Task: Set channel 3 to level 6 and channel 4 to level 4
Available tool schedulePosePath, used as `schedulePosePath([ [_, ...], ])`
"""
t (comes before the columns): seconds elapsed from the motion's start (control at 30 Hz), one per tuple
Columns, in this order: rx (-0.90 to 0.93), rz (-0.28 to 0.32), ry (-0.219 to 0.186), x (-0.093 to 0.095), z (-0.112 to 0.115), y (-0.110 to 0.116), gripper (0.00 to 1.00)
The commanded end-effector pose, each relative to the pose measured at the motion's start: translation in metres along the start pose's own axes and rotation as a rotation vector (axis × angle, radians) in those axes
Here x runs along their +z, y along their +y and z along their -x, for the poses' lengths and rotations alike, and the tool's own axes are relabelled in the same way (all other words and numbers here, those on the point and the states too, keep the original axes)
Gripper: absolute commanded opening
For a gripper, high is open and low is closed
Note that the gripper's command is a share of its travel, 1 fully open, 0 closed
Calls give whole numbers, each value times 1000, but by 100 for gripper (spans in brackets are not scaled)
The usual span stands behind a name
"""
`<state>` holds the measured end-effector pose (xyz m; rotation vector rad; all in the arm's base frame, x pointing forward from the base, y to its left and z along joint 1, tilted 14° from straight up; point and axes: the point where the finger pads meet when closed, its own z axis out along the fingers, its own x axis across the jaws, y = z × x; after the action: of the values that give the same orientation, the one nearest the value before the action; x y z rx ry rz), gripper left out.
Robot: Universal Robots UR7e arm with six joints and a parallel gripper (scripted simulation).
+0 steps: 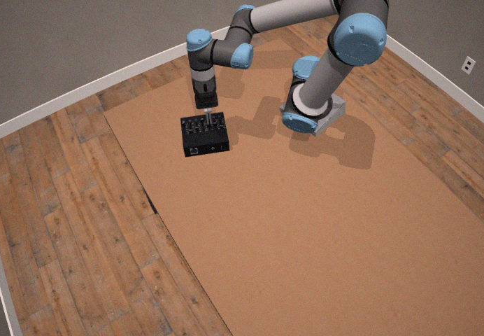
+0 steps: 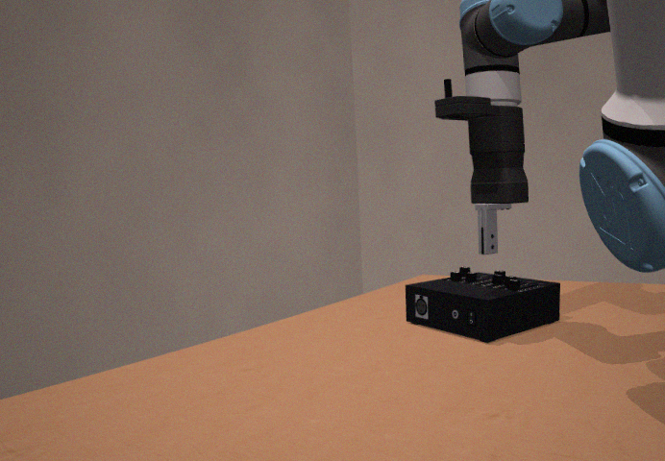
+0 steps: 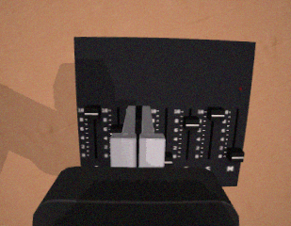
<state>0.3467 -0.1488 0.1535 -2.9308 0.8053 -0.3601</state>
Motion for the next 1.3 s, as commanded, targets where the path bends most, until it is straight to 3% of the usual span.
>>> schedulePosePath([
  [0.0, 0, 1, 4, -2, -1, 1, 0],
  [0.63, 49, 1, 4, -2, -3, 1, 0],
  [1.27, 338, 1, 4, -2, -12, 4, 0],
])
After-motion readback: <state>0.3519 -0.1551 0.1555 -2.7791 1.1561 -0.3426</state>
